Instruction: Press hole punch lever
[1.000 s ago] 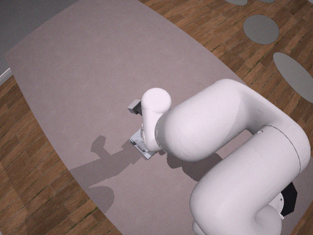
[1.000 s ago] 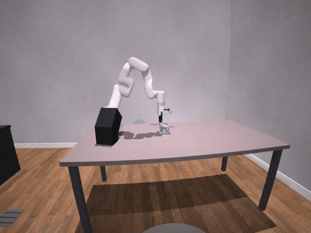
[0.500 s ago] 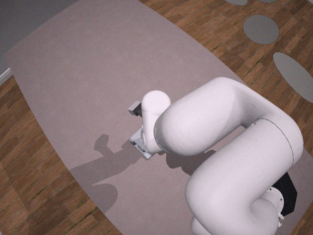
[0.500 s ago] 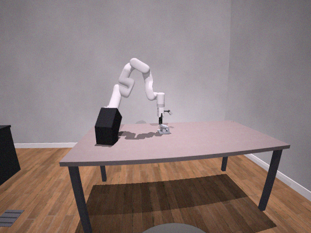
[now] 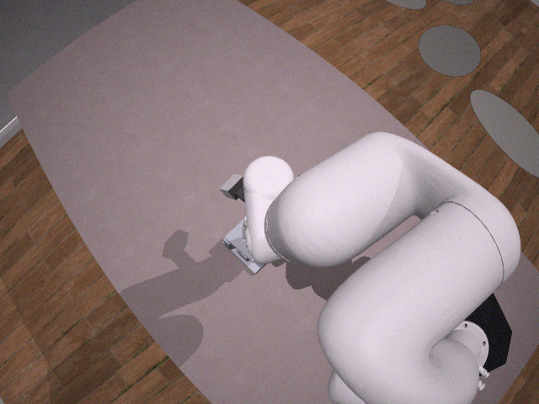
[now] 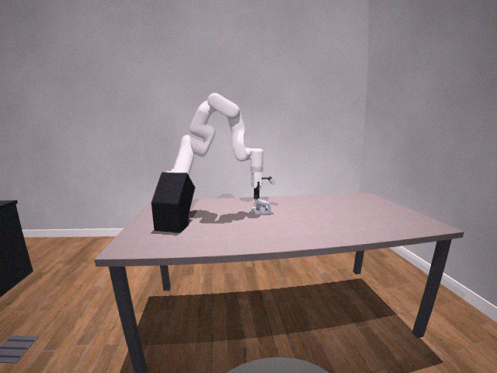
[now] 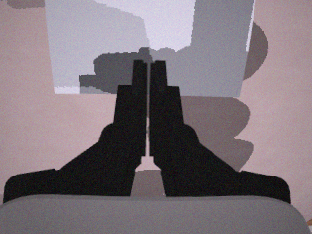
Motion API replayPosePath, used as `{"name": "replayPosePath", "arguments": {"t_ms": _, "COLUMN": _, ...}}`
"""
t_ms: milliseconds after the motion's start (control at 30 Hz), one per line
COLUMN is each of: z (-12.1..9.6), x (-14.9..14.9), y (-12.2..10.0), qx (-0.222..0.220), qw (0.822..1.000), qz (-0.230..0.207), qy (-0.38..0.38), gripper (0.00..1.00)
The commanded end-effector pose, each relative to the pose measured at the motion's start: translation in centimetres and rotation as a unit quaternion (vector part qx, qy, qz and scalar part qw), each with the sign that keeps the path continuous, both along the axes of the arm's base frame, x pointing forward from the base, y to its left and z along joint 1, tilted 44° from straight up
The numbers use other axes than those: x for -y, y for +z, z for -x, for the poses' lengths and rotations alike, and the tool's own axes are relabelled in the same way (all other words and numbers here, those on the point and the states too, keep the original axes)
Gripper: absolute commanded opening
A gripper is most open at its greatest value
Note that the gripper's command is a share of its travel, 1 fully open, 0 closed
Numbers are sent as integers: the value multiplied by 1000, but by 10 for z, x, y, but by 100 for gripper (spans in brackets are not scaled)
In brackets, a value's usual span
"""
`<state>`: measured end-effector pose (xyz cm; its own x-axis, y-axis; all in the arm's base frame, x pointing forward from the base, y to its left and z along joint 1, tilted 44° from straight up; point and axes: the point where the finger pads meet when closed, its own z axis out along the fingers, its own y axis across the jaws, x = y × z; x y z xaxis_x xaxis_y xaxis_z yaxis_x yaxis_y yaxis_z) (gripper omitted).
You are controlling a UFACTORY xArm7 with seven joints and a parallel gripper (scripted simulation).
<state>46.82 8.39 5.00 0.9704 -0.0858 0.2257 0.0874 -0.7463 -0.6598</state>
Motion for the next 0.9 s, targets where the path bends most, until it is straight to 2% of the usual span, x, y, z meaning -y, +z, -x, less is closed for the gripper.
{"name": "replayPosePath", "arguments": {"t_ms": 0, "z": -1, "x": 1, "y": 0, "qx": 1, "qw": 1000, "qz": 1, "qy": -1, "gripper": 0}}
{"name": "replayPosePath", "arguments": {"t_ms": 867, "z": -3, "x": -5, "y": -7, "qx": 1, "qw": 1000, "qz": 1, "qy": -1, "gripper": 0}}
